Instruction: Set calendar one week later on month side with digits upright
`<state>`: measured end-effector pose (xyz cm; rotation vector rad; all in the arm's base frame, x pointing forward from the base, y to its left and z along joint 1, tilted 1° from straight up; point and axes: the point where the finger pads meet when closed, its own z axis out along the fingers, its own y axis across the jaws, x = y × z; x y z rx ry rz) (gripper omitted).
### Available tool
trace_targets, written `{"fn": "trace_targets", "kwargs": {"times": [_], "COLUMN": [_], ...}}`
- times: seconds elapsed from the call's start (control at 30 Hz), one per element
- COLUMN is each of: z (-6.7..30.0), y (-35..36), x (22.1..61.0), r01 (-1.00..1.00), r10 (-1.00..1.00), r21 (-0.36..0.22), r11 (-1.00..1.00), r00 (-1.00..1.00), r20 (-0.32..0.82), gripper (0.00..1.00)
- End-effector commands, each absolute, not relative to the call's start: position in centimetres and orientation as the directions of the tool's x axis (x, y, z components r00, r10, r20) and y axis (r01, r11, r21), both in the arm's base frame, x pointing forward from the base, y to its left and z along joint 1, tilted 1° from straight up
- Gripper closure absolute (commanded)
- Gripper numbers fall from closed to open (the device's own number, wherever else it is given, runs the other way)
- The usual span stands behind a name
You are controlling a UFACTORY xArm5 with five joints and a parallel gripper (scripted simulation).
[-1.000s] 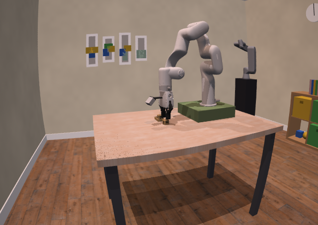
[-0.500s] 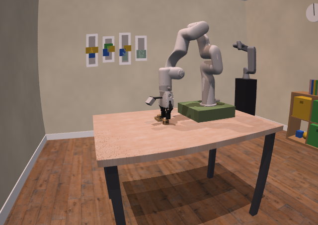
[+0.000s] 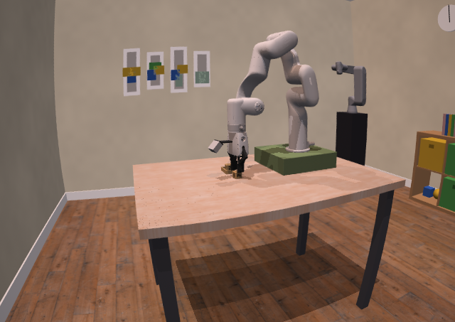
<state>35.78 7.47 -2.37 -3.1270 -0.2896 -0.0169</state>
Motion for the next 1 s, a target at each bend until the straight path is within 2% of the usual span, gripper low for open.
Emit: {"fn": "trace_targets", "kwargs": {"times": [0.0, 0.97], "z": [-2.9, -4.2], "y": [7.5, 7.5], "x": [35.9, 35.9], "r01": [0.184, 0.184], "r10": [0.184, 0.184], "r21": [0.000, 0.000], "r11": [-0.983, -0.983], "r00": [0.983, 0.983], "r20": [0.014, 0.014], "gripper": [0.53, 0.53]}}
